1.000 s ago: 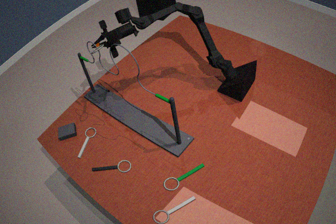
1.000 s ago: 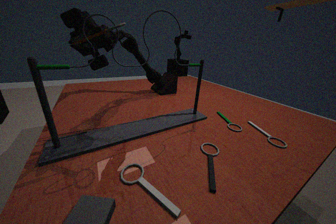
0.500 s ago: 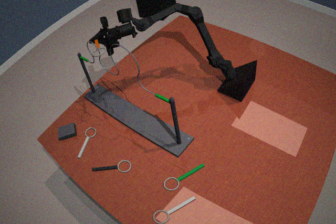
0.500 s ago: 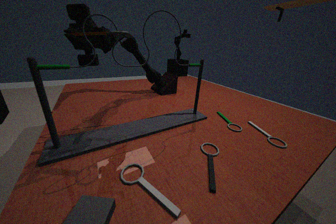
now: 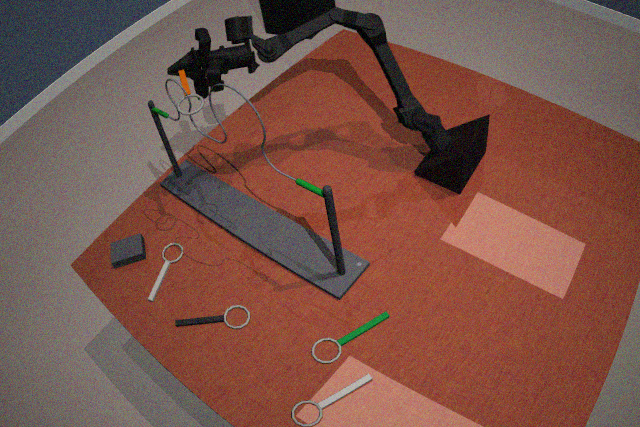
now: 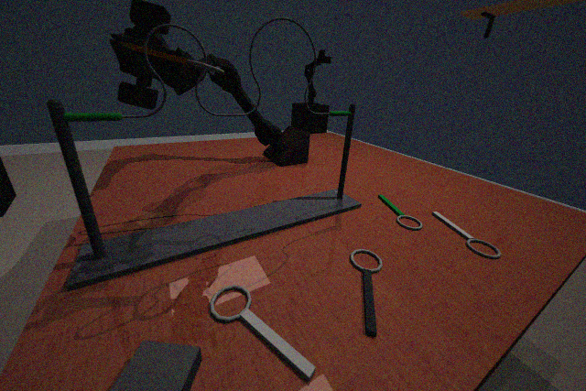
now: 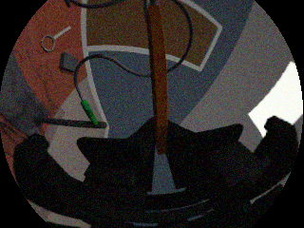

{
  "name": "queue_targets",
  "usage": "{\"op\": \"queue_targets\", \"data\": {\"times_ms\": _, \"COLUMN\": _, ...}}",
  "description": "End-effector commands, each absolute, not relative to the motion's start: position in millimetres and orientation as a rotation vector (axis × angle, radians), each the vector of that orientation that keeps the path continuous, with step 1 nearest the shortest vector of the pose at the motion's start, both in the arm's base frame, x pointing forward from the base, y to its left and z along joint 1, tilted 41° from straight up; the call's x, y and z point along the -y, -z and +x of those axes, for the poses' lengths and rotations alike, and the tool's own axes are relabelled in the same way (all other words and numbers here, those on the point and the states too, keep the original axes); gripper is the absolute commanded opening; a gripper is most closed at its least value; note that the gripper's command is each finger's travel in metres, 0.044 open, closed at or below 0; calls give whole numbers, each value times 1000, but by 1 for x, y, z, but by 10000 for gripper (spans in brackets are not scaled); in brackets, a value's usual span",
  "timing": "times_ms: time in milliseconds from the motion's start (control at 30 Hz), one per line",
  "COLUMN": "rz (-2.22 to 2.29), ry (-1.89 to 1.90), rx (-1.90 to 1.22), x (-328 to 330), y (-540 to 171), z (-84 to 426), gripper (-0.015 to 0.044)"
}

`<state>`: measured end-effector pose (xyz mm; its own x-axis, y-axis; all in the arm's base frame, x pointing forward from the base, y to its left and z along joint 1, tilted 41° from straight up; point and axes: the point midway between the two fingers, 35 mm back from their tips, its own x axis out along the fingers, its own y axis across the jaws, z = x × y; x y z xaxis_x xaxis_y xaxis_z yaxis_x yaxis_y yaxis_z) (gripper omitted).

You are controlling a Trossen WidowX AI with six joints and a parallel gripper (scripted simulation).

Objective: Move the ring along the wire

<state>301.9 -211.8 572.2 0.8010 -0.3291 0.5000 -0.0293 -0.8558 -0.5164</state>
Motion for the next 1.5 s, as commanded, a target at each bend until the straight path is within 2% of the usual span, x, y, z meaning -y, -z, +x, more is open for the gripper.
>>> {"op": "queue_targets", "data": {"times_ms": 0, "rz": -2569, "ry": 827, "rx": -243, "x": 207, "y": -576, "z": 302, "gripper": -150}}
{"op": "queue_targets", "data": {"times_ms": 700, "rz": -2707, "ry": 844, "rx": -208, "x": 213, "y": -577, "z": 301, "gripper": -150}}
{"op": "queue_targets", "data": {"times_ms": 1467, "rz": -2275, "ry": 799, "rx": -309, "x": 270, "y": -537, "z": 292, "gripper": -150}}
